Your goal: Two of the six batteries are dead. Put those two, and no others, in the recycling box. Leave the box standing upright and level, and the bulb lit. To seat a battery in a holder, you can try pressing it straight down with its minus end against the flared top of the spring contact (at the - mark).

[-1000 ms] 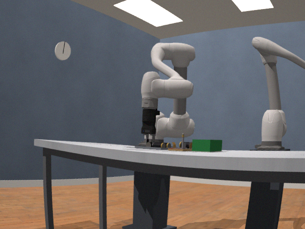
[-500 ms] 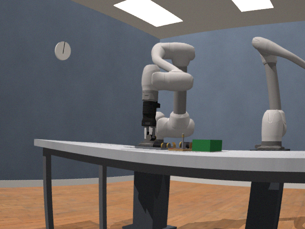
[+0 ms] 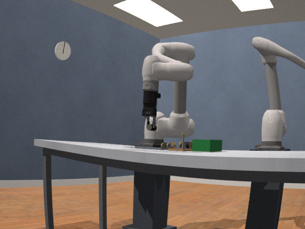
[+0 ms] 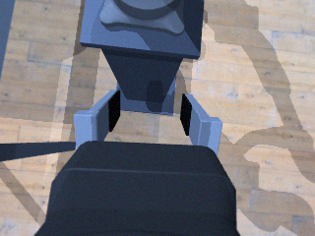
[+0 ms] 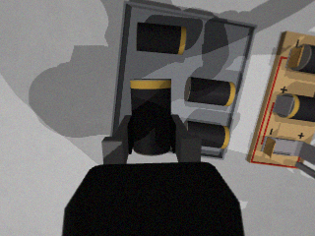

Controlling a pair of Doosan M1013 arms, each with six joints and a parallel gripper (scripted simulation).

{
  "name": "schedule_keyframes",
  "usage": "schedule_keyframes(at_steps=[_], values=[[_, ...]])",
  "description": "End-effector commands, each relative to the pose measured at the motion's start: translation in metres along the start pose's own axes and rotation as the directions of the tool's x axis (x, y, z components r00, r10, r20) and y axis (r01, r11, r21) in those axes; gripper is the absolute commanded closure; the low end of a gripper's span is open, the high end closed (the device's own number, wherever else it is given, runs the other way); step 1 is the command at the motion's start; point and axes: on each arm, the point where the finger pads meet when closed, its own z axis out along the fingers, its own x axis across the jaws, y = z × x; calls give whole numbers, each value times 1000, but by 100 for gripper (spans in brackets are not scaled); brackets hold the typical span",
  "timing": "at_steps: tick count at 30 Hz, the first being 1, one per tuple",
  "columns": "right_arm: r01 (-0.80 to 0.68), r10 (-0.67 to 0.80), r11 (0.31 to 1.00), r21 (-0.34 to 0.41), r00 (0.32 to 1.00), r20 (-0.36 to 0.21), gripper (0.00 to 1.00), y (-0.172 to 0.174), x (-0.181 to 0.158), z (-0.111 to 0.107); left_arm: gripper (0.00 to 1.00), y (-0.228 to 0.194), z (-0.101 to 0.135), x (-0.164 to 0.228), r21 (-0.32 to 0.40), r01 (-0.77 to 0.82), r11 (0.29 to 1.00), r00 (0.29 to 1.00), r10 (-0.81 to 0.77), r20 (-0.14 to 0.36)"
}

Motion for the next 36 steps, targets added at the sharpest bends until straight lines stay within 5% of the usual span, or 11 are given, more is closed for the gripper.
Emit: schedule_keyframes(at_steps=[1, 13, 24, 36], values=[[-1, 1, 1000, 0, 1000, -1, 43, 1, 1, -25, 0, 0, -1, 0, -1, 0, 1000, 1000, 0, -1], [-23, 23, 1000, 0, 1000, -1, 43, 1, 1, -25, 0, 0, -1, 0, -1, 0, 1000, 1000, 0, -1], [-205, 205, 979, 0, 979, -1, 43, 1, 0, -25, 0, 0, -1, 0, -1, 0, 1000, 1000, 0, -1], [-638, 638, 770, 0, 770, -1, 43, 1, 0, -25, 0, 0, -1, 0, -1, 0, 1000, 1000, 0, -1]])
